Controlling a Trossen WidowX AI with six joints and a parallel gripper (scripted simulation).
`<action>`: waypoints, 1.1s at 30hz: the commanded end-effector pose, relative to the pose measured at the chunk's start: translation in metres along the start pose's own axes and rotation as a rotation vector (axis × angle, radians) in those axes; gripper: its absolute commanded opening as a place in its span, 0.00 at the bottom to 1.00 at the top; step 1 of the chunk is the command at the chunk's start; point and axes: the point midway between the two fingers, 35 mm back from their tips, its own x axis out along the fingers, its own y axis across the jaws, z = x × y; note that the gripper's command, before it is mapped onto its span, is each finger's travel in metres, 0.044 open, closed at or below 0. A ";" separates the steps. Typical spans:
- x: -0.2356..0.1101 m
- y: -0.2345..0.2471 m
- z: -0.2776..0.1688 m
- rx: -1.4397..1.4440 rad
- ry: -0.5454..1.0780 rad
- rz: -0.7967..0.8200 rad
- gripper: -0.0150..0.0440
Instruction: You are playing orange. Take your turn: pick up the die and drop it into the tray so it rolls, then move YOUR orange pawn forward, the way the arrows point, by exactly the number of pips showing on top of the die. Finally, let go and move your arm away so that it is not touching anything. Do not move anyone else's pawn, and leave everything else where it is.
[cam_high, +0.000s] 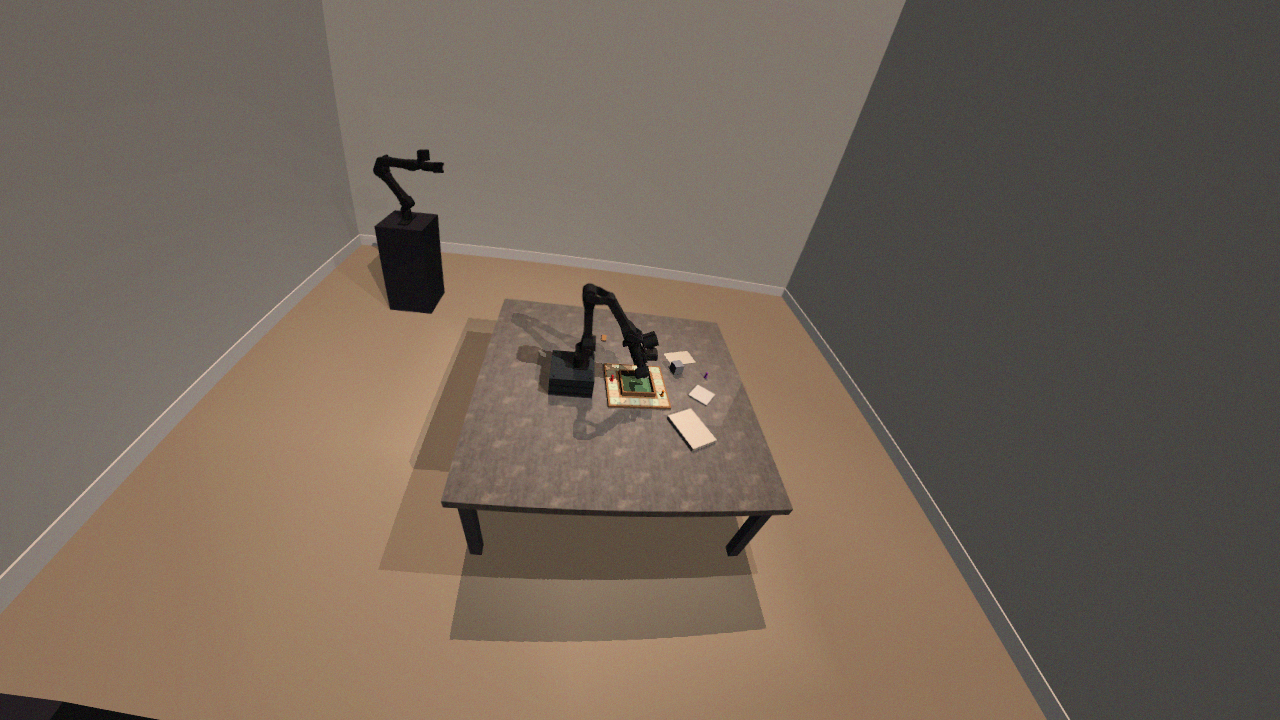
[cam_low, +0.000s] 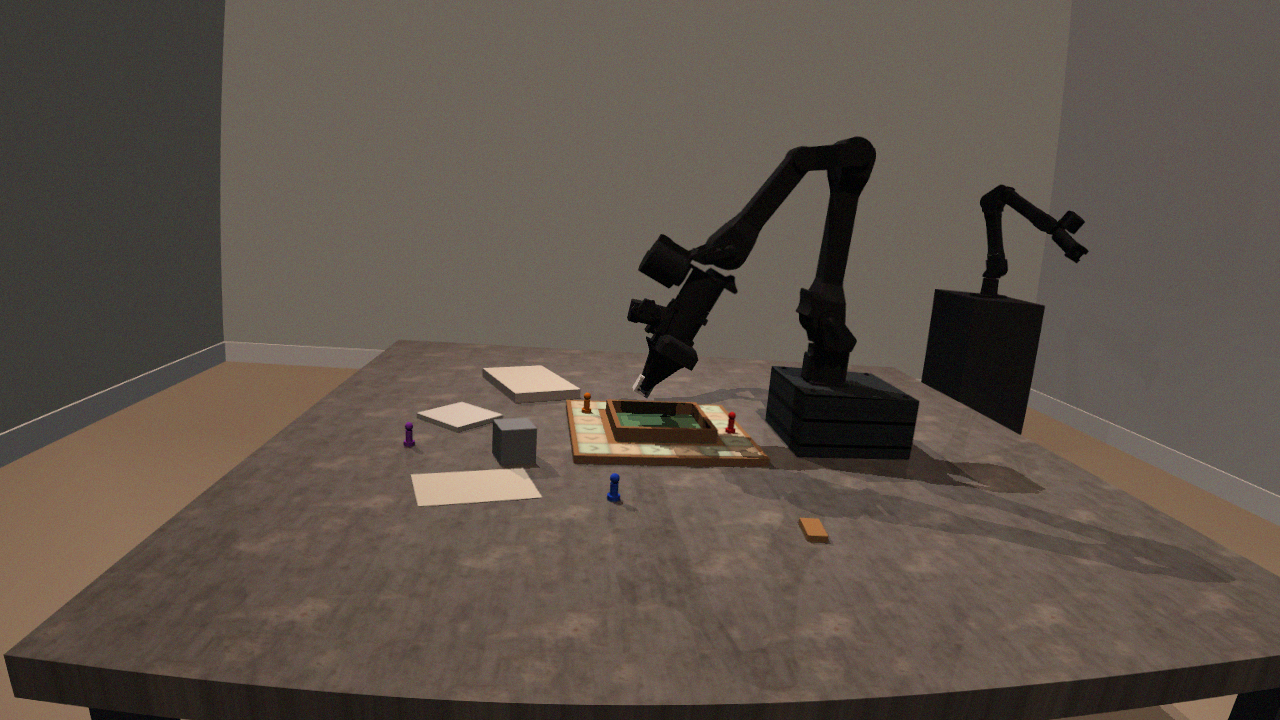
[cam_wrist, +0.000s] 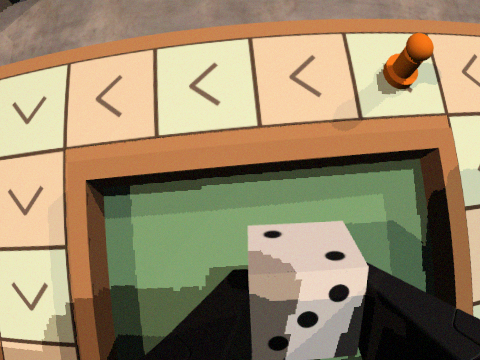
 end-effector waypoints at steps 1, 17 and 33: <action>0.002 0.000 -0.001 0.003 -0.233 0.003 0.25; 0.007 0.000 0.001 0.003 -0.387 0.001 0.25; -0.052 0.001 -0.017 0.003 -0.385 0.001 0.25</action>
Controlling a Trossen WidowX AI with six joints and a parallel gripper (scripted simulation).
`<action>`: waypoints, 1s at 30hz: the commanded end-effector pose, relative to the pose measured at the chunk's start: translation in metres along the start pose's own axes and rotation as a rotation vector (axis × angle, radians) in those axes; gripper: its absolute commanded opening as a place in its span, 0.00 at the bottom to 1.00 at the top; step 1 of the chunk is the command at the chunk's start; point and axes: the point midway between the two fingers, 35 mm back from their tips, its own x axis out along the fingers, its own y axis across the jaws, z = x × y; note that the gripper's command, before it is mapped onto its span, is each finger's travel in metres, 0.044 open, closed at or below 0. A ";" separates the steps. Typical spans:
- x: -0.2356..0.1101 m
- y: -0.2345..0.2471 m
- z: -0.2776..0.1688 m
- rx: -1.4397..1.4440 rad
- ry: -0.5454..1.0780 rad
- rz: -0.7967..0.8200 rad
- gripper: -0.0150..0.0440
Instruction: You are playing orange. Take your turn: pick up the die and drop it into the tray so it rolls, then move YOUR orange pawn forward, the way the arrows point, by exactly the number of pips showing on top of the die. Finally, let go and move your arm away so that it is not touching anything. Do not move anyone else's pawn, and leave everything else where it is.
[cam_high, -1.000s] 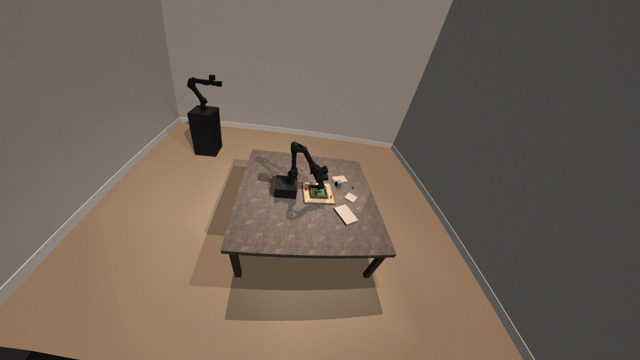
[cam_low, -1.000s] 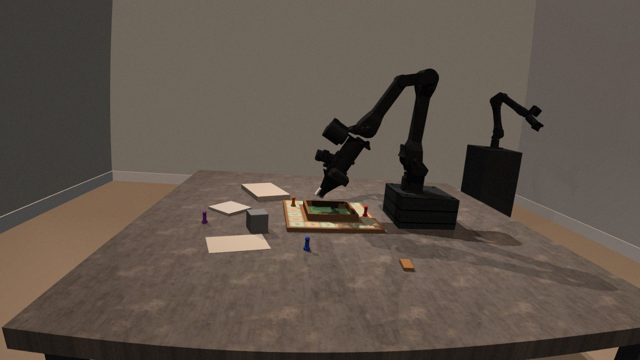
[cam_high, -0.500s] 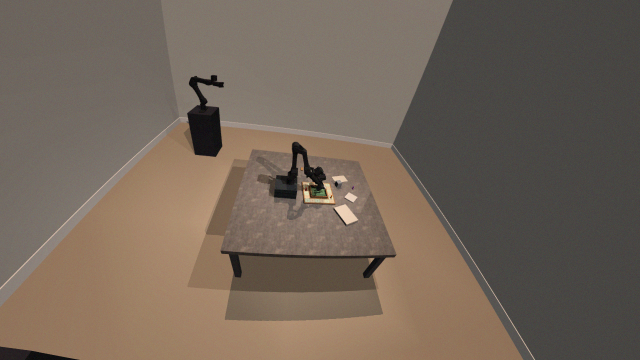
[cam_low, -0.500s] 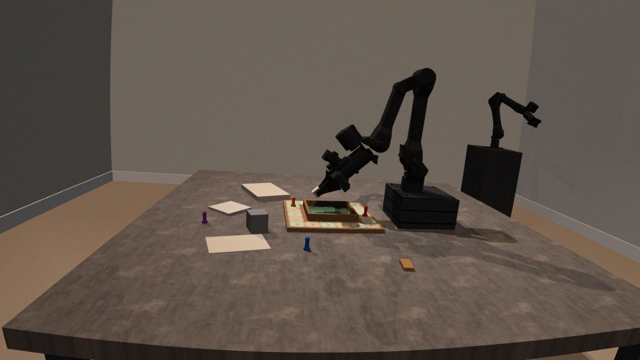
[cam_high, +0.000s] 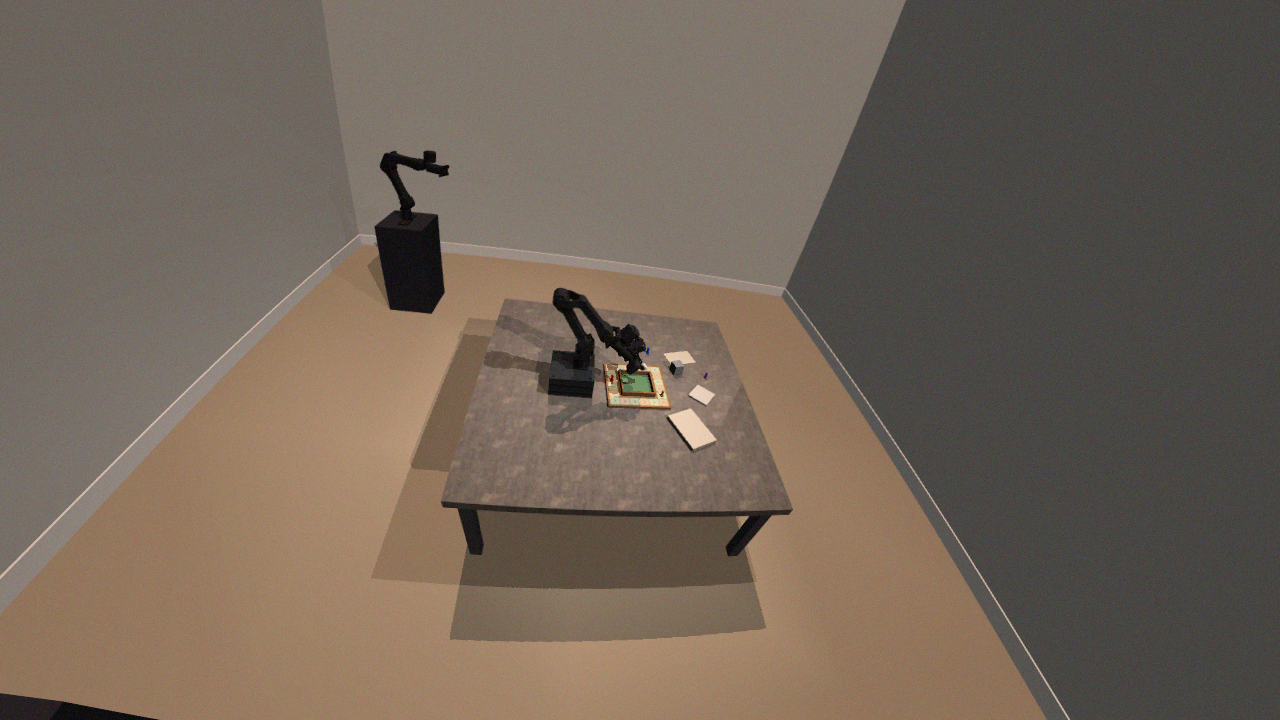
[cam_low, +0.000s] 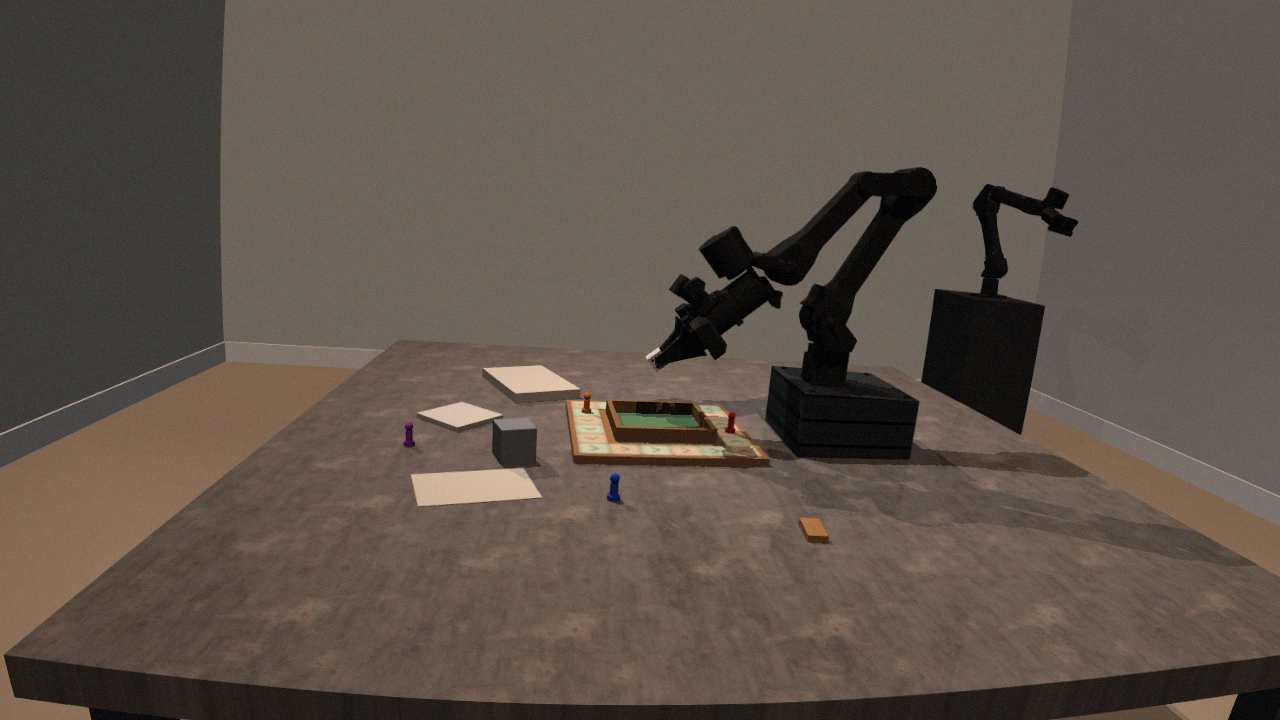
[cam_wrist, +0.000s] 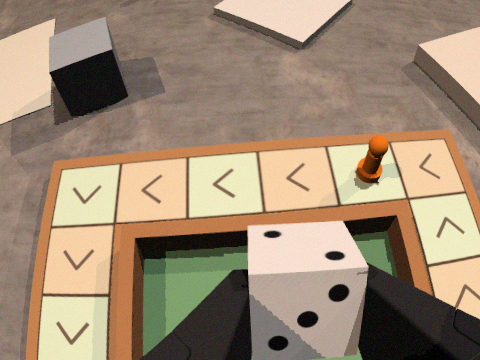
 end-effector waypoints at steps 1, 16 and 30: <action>-0.009 0.000 -0.005 0.004 0.010 -0.003 0.25; -0.007 0.000 -0.004 0.000 0.008 0.000 0.25; -0.034 0.000 0.026 0.004 0.010 -0.003 0.88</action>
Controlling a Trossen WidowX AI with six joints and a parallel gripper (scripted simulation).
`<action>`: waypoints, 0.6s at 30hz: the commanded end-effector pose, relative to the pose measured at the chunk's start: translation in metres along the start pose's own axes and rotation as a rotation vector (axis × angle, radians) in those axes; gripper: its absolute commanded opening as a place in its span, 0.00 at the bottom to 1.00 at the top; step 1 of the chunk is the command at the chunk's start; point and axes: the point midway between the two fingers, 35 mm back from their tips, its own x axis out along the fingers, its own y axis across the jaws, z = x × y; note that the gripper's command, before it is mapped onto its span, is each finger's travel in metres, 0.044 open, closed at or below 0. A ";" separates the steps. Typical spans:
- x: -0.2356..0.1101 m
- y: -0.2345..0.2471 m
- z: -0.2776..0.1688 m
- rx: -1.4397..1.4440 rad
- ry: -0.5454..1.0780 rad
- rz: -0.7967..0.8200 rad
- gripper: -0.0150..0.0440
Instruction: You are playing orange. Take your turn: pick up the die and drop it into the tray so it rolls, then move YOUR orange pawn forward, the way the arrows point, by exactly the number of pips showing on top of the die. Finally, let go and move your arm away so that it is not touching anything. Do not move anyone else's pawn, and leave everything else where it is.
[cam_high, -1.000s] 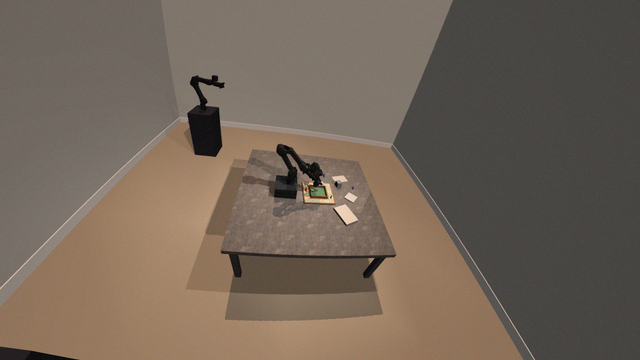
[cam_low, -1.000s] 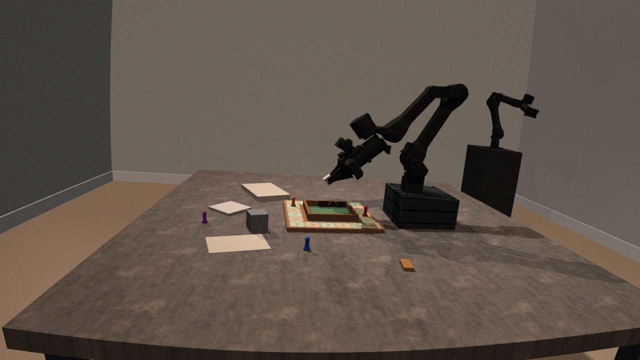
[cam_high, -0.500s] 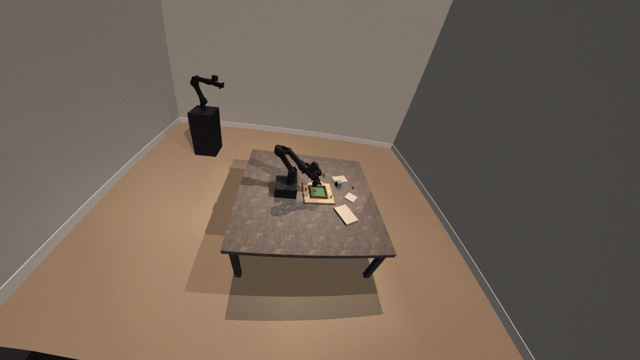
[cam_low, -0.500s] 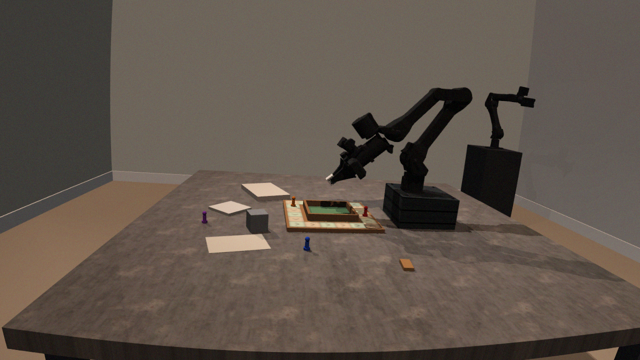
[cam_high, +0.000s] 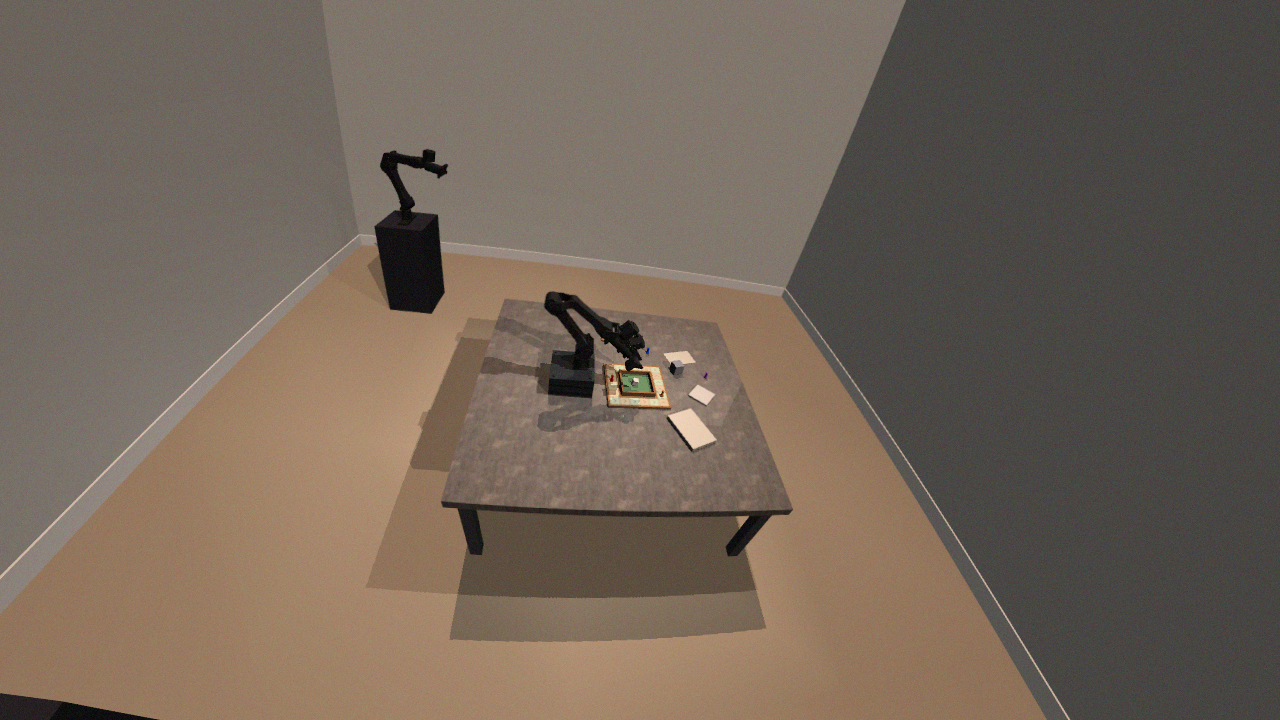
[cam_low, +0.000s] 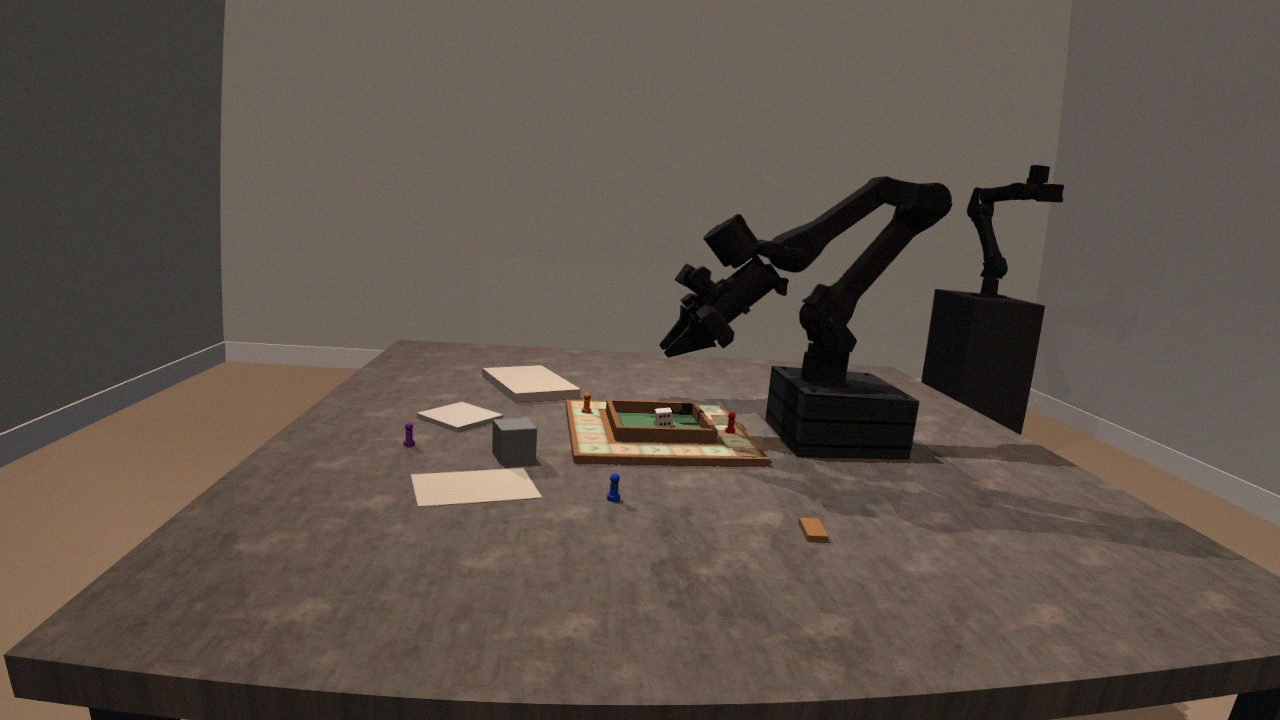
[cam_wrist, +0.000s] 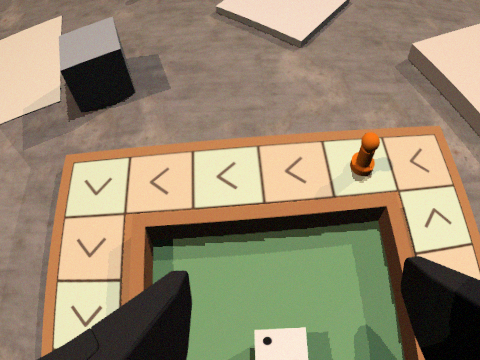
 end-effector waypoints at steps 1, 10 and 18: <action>-0.016 0.000 0.018 0.006 -0.014 -0.004 0.92; -0.001 -0.001 0.015 0.006 0.267 -0.004 1.00; 0.022 -0.001 0.005 0.007 0.677 -0.002 1.00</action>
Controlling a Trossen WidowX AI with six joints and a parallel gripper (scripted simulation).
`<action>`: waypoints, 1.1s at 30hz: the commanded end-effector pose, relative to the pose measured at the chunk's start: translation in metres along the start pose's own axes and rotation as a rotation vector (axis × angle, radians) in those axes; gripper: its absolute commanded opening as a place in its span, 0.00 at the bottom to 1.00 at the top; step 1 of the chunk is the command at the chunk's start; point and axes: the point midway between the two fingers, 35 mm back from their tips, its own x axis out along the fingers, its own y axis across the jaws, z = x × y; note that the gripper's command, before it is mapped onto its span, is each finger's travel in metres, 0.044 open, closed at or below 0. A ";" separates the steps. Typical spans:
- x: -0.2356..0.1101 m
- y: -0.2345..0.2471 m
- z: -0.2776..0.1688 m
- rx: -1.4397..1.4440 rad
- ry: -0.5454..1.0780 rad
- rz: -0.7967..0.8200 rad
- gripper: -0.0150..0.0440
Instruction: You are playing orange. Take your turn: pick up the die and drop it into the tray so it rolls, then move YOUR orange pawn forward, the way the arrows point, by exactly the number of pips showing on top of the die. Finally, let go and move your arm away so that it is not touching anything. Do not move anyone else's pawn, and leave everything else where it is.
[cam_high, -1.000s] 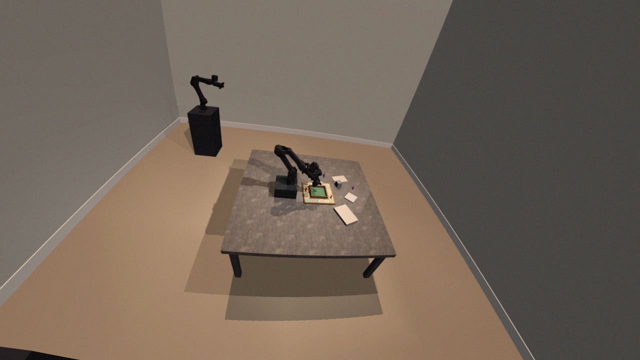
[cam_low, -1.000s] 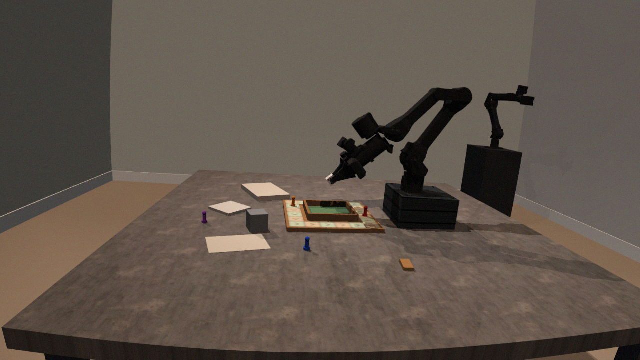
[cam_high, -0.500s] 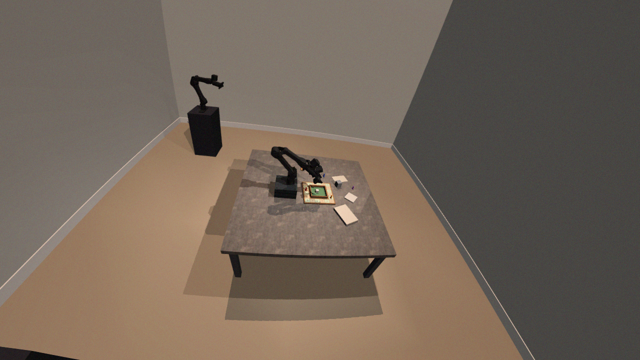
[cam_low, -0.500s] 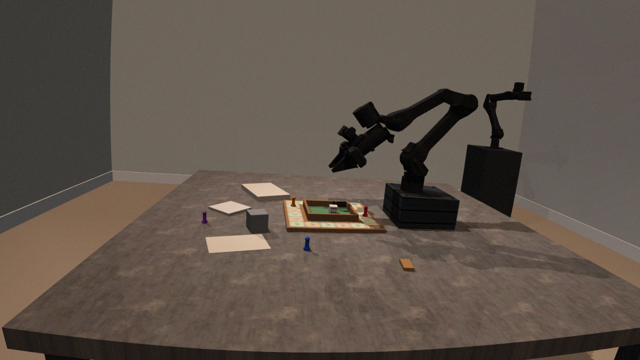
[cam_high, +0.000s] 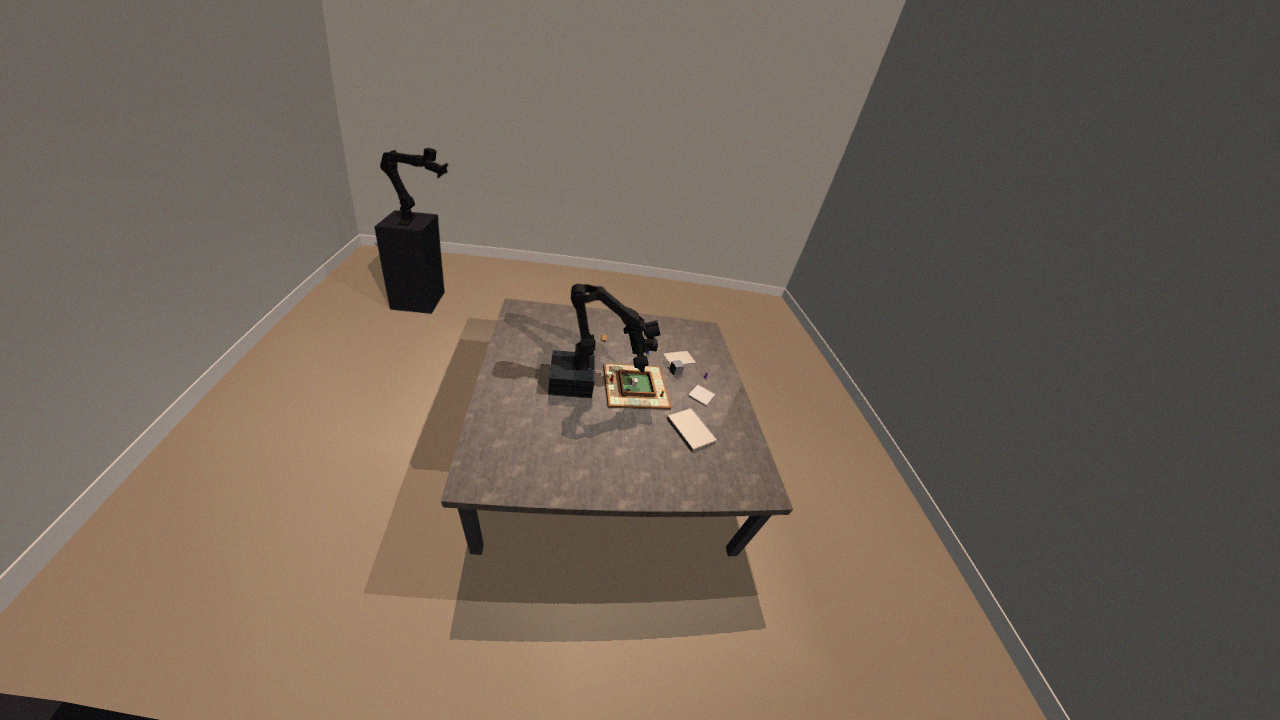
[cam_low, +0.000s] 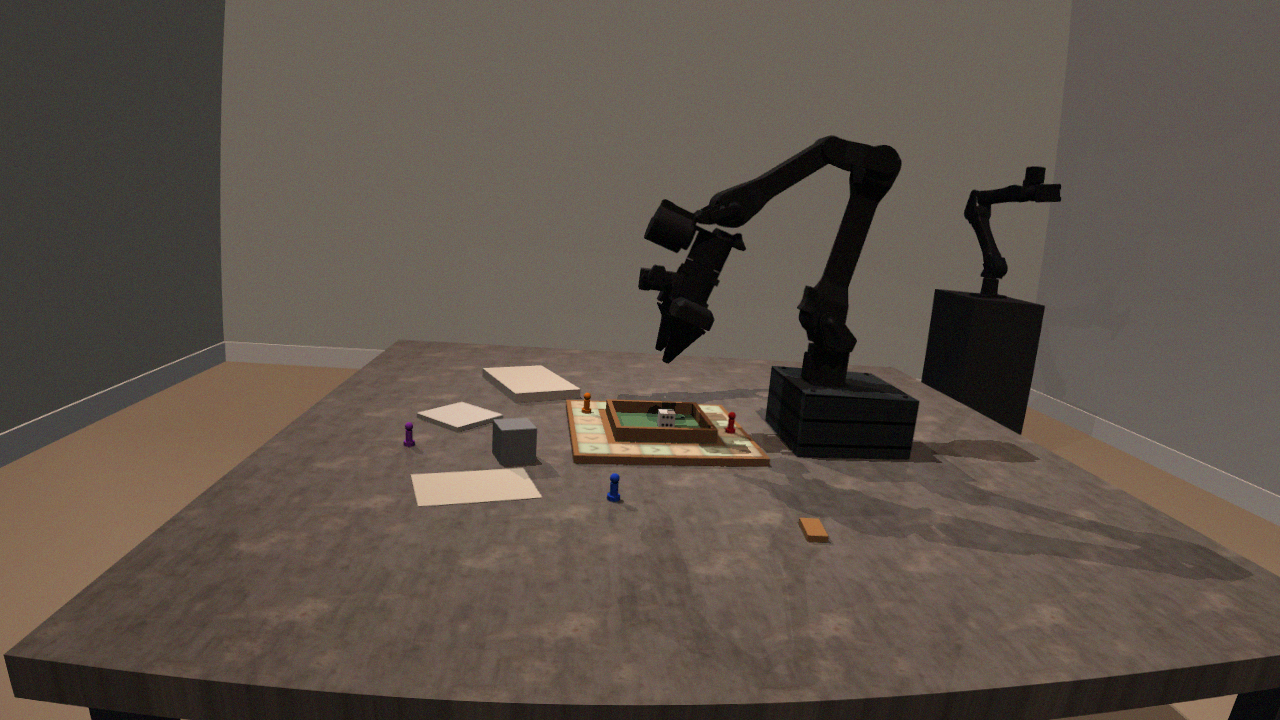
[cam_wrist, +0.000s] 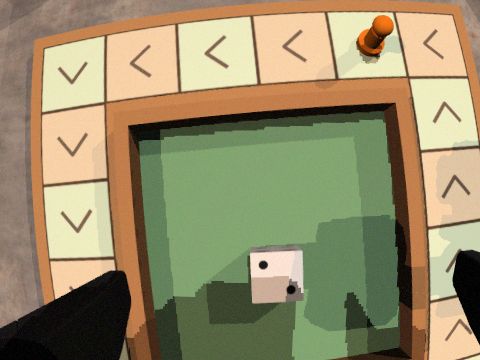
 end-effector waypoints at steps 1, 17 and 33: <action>0.015 0.000 -0.001 0.005 0.244 0.000 1.00; 0.048 -0.031 0.060 -0.230 0.303 0.030 0.64; 0.093 -0.065 0.097 -0.424 0.333 0.068 0.59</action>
